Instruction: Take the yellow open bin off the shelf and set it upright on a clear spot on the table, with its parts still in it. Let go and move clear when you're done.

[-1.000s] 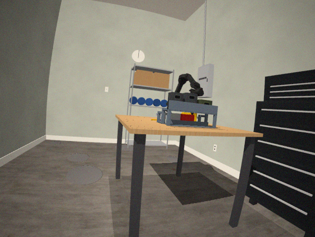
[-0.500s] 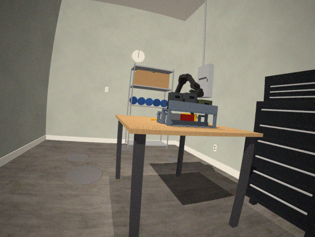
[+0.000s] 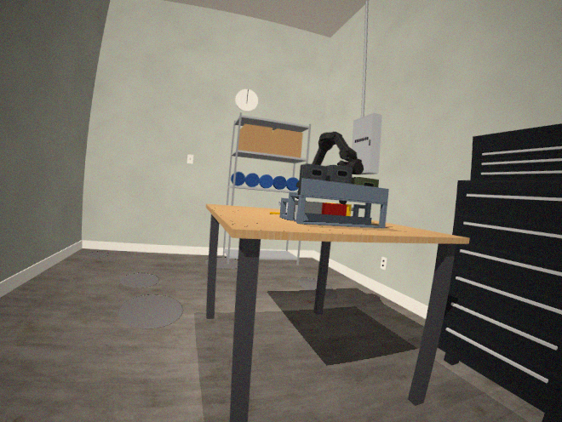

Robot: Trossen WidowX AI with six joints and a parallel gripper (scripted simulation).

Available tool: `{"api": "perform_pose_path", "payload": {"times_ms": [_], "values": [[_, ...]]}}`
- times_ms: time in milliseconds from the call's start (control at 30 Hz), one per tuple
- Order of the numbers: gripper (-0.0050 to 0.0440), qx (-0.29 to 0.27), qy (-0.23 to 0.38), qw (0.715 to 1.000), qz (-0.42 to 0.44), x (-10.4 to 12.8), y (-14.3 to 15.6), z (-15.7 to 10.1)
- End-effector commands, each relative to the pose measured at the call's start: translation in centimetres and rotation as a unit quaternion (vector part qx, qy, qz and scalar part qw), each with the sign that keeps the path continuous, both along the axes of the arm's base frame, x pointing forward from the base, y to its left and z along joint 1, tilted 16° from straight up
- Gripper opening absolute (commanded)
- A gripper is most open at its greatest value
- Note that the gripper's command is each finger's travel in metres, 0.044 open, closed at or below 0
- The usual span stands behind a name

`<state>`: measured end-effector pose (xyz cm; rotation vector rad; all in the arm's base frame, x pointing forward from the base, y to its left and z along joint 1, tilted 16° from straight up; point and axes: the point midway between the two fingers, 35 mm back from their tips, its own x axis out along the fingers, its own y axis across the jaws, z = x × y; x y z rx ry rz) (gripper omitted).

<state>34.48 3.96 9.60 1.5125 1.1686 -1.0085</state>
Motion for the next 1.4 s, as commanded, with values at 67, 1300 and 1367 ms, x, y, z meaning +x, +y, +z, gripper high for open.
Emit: {"api": "perform_pose_path", "payload": {"times_ms": [67, 1300, 1367], "values": [[0.0000, 0.000, -0.012, 1.000, -0.002, 0.21, -0.01, 0.65], [0.0150, 0.000, -0.013, 1.000, 0.000, 0.26, 0.04, 0.53], [0.0150, 0.000, -0.013, 1.000, 0.000, 0.26, 0.04, 0.53]]}}
